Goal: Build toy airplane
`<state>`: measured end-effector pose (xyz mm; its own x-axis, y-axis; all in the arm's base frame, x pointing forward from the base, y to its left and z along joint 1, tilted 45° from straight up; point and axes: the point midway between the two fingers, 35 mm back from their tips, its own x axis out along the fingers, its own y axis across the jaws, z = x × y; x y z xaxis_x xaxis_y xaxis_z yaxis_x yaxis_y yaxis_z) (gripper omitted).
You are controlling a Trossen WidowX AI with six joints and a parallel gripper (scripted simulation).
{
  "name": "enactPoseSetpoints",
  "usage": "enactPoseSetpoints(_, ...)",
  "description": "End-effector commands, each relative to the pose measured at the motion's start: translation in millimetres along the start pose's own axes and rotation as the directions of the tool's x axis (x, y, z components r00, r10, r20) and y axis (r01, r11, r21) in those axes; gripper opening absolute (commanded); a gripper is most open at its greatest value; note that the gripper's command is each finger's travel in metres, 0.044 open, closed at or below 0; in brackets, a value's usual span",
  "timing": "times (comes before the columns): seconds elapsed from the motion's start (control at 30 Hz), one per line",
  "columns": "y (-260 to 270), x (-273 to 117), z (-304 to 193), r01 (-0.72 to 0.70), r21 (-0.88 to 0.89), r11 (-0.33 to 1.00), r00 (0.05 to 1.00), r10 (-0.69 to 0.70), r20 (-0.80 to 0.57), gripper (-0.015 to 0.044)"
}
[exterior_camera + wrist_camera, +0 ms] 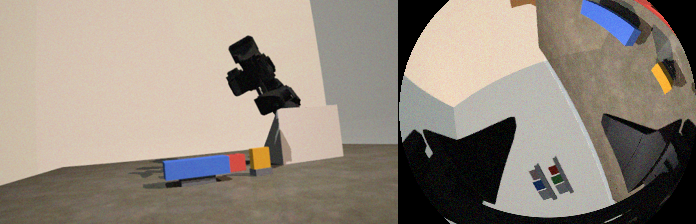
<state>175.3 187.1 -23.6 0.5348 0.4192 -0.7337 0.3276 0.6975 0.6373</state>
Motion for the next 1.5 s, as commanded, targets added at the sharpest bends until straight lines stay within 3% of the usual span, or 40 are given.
enactPoseSetpoints(0.0,0,0,0,0.0,0.0,1.0,1.0,0.0,0.0,0.0426)
enactPoseSetpoints(0.07,-1,4,4,0.038,-0.021,0.999,0.999,-0.038,0.015,0.044)
enactPoseSetpoints(0.17,-7,17,23,0.208,-0.109,0.972,0.977,-0.201,0.075,0.044)
enactPoseSetpoints(0.33,-18,26,58,0.499,-0.253,0.829,0.867,-0.473,0.158,0.044)
enactPoseSetpoints(0.57,-26,9,107,0.768,-0.462,0.443,0.59,-0.77,0.242,0.044)
enactPoseSetpoints(0.8,-19,-25,154,0.761,-0.648,0.026,0.279,-0.915,0.291,0.044)
enactPoseSetpoints(1.13,-21,-25,157,0.757,-0.653,0.016,0.271,-0.917,0.292,0.044)
enactPoseSetpoints(1.27,-65,-13,171,0.758,-0.652,0.014,0.269,-0.917,0.293,0.044)
enactPoseSetpoints(1.47,-77,-9,175,0.758,-0.652,0.013,0.269,-0.917,0.294,0.044)
